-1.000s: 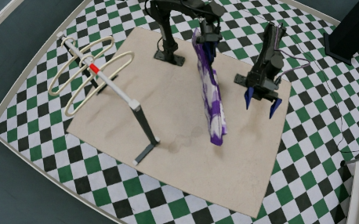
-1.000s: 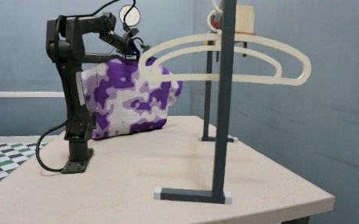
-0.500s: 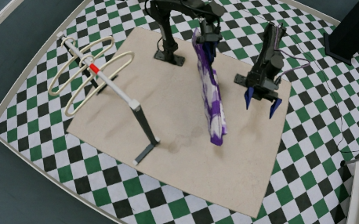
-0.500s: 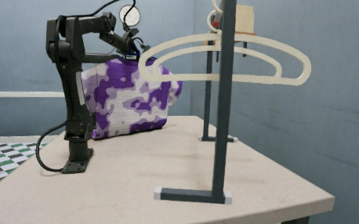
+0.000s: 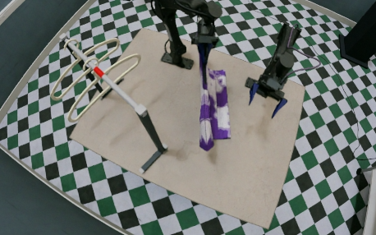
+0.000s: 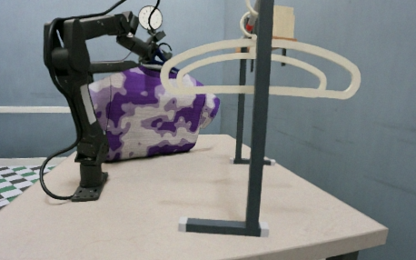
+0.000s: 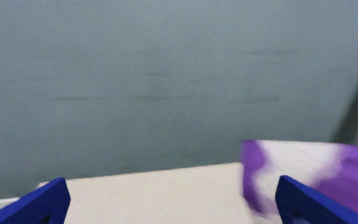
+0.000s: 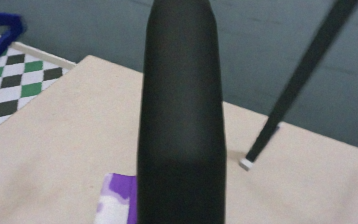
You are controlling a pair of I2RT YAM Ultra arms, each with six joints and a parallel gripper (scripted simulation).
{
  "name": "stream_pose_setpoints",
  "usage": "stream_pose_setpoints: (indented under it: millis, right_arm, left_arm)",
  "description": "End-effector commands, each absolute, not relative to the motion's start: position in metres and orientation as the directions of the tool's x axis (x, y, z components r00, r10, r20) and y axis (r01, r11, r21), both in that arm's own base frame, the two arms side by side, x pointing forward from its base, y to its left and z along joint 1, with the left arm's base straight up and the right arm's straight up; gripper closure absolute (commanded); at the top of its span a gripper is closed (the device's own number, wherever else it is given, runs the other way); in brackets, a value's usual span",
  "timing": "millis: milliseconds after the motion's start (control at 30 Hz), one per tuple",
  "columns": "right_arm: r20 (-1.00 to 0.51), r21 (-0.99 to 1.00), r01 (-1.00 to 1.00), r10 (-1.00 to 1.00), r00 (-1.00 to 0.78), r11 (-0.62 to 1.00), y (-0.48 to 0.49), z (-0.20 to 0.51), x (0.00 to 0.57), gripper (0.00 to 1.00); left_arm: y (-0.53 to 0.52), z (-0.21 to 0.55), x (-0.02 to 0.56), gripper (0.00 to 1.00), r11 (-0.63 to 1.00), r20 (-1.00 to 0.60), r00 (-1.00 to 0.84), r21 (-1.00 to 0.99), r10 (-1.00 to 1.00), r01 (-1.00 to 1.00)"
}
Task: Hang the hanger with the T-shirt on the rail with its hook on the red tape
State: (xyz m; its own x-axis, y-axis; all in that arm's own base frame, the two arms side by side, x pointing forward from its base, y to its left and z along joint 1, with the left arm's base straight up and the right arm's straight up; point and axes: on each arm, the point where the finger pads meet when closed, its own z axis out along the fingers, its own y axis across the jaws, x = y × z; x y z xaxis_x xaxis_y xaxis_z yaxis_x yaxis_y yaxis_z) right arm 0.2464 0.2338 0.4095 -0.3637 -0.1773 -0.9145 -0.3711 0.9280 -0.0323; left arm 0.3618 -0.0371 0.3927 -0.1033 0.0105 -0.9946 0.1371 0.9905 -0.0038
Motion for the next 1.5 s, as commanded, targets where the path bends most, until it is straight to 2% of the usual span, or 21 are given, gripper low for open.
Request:
stream_pose_setpoints:
  millis: [0, 300, 667, 933, 1200, 1467]
  right_arm:
    - [-0.925, -0.023, -0.322, -0.142, -0.352, 0.946, 0.183, 0.423, 0.250, 1.00]
    - [-0.940, 0.003, -0.168, -0.055, -0.338, 0.986, 0.100, 0.437, 0.271, 1.00]
    - [-0.950, 0.012, -0.063, -0.008, -0.313, 0.998, 0.060, 0.452, 0.294, 1.00]
    - [-0.954, 0.013, 0.059, 0.030, -0.299, 0.998, 0.028, 0.459, 0.325, 1.00]
    - [-0.951, 0.023, 0.275, 0.106, -0.290, 0.961, -0.027, 0.464, 0.386, 1.00]
    - [-0.945, 0.016, 0.353, 0.130, -0.300, 0.935, -0.050, 0.463, 0.417, 1.00]
  left_arm:
    - [-0.074, 0.436, 0.327, 0.00, 0.966, -0.998, -0.066, 0.003, 0.021, 0.260]
    - [-0.174, 0.497, 0.268, 0.00, 0.839, -0.999, -0.041, 0.003, 0.030, 0.544]
    - [-0.233, 0.533, 0.230, 0.00, 0.711, -1.000, -0.022, -0.003, 0.018, 0.703]
    - [-0.248, 0.544, 0.220, 0.00, 0.672, -1.000, -0.014, -0.003, 0.011, 0.741]
    - [-0.250, 0.545, 0.218, 0.00, 0.666, -1.000, -0.012, -0.003, 0.010, 0.746]
    - [-0.250, 0.547, 0.218, 0.00, 0.666, -1.000, -0.007, -0.003, 0.004, 0.746]
